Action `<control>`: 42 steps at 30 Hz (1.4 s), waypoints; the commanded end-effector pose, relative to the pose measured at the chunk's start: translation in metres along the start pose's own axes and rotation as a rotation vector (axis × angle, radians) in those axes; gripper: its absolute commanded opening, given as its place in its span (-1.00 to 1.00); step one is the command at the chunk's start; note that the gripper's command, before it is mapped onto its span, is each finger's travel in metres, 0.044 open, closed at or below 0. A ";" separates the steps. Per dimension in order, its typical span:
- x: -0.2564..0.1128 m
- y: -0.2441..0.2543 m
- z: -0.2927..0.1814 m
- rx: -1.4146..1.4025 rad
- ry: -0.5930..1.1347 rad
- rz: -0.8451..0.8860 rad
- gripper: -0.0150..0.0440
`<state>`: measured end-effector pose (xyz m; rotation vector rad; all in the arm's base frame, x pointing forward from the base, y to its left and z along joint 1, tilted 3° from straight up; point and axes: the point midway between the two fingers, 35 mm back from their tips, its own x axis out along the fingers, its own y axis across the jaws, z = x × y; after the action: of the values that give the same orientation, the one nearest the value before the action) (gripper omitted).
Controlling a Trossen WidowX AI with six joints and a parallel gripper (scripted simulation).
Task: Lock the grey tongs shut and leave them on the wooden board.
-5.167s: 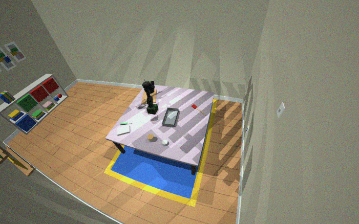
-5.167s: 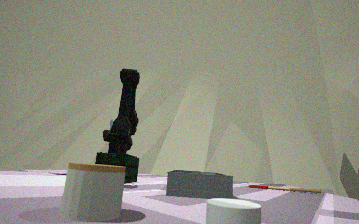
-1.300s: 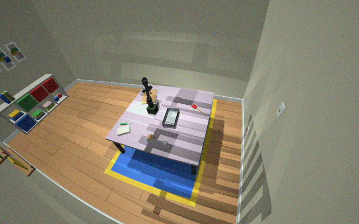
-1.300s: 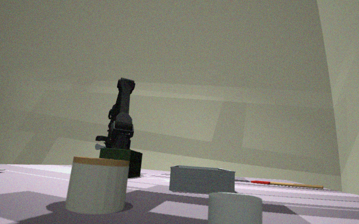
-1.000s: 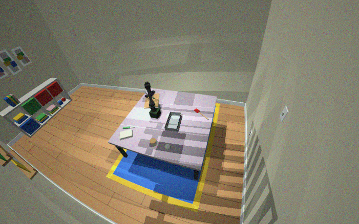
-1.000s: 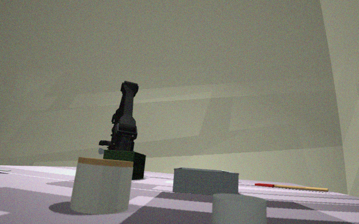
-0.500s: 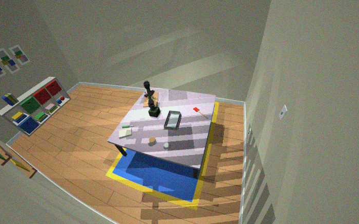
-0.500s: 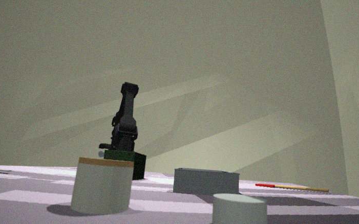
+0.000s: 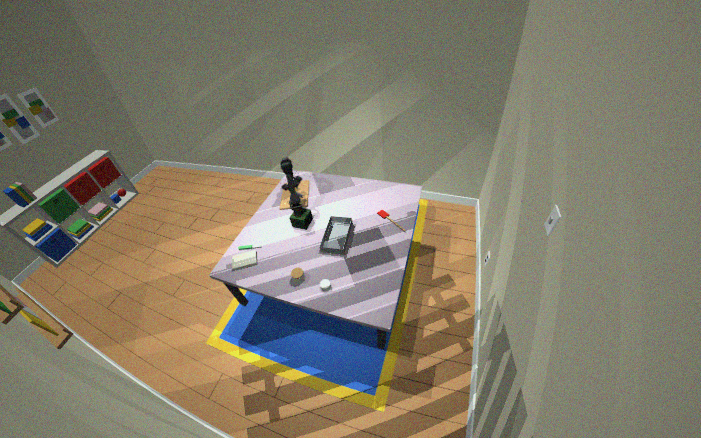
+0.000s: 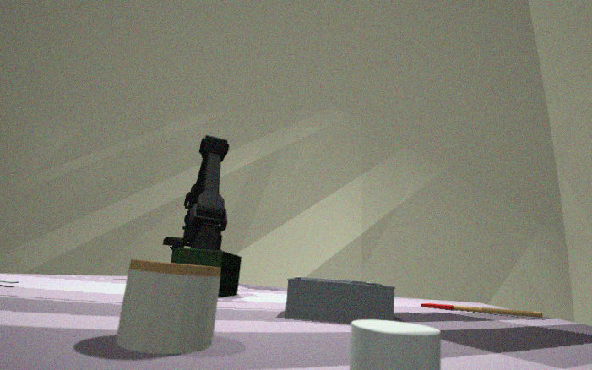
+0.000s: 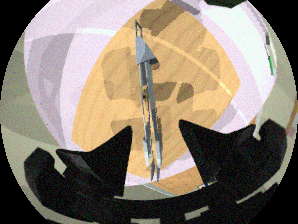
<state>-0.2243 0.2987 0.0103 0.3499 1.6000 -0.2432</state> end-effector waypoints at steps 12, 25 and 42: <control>-0.042 -0.001 0.040 -0.003 -0.004 0.001 1.00; -0.112 -0.035 0.147 -0.007 -0.017 -0.001 1.00; -0.163 -0.034 0.144 0.002 -0.012 0.010 1.00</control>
<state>-0.0965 0.2018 0.1579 0.3466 1.5811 -0.2388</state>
